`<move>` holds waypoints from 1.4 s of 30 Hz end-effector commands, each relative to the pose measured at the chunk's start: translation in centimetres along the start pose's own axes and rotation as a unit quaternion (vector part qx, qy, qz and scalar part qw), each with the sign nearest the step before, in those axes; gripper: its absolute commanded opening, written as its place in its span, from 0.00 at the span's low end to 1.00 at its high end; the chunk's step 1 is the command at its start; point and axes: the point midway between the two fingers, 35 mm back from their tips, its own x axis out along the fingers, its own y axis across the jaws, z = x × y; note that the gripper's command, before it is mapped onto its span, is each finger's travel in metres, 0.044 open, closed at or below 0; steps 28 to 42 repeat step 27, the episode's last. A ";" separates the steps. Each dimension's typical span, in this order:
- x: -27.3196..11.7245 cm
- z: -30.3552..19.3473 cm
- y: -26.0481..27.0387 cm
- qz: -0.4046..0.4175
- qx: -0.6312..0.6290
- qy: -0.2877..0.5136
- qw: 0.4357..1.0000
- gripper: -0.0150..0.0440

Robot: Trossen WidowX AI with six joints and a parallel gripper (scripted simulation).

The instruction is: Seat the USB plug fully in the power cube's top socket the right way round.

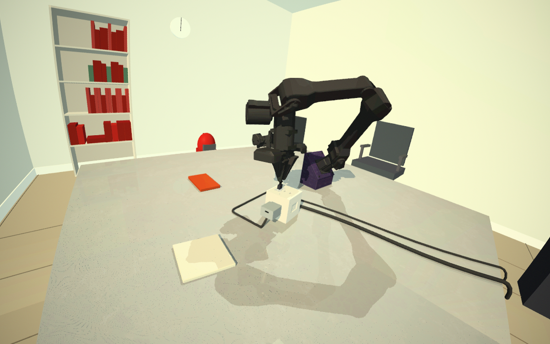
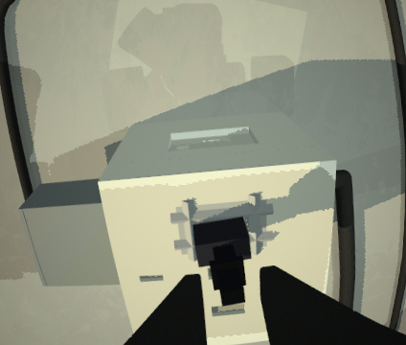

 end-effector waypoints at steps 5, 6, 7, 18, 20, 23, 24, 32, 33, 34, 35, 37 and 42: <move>0.0 0.0 0.0 0.000 0.000 0.000 1.000 0.42; 0.0 0.0 0.0 0.000 0.000 0.000 1.000 0.42; 0.0 0.0 0.0 0.000 0.000 0.000 1.000 0.42; -0.2 0.0 0.0 0.000 0.000 0.000 1.000 0.42; -0.4 0.0 0.0 0.000 0.000 0.000 1.000 0.42; -0.7 0.0 0.0 0.000 0.000 0.000 1.000 0.42; -0.8 -0.1 0.0 0.000 0.000 0.000 1.000 0.42; -1.1 -0.1 0.0 0.000 0.000 0.000 1.000 0.42; -1.1 -0.1 0.0 0.000 0.000 0.000 1.000 0.42; -1.1 -0.1 0.0 0.000 0.000 0.000 1.000 0.42; -1.1 -0.1 0.0 0.000 0.000 0.000 1.000 0.42; -1.1 -0.1 0.0 0.000 0.000 0.000 1.000 0.42; -1.1 -0.1 0.0 0.000 0.000 0.000 1.000 0.42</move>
